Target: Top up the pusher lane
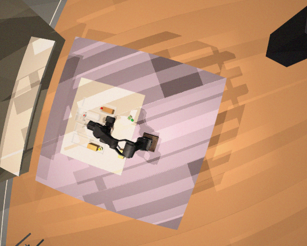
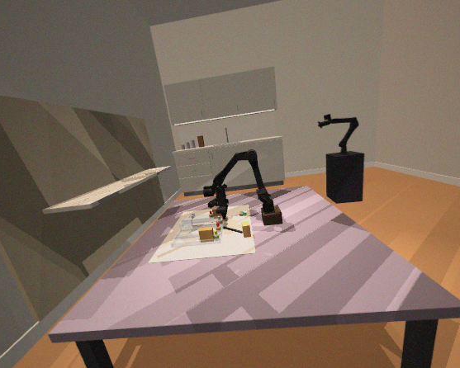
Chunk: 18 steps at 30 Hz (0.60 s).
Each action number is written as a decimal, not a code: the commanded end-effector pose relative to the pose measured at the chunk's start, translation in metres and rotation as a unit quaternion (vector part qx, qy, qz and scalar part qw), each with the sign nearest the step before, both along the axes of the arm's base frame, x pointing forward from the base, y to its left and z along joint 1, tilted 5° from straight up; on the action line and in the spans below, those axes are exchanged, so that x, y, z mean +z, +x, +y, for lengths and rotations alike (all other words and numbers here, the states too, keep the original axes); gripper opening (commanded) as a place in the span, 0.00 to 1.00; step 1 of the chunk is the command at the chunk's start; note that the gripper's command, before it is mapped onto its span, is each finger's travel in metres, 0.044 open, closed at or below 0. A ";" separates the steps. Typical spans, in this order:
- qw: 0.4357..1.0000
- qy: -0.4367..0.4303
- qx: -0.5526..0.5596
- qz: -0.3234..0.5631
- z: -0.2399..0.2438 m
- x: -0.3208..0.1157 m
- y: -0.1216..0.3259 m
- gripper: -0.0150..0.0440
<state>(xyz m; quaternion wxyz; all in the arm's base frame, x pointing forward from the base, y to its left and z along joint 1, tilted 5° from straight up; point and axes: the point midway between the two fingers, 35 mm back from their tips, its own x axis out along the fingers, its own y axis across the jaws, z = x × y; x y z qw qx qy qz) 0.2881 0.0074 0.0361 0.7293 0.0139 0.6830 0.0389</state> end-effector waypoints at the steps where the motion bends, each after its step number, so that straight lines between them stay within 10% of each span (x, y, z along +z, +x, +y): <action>1: 1.000 -0.002 -0.003 -0.004 -0.001 0.001 0.005 0.25; 18: 1.000 -0.002 -0.003 -0.004 0.000 0.001 0.013 0.25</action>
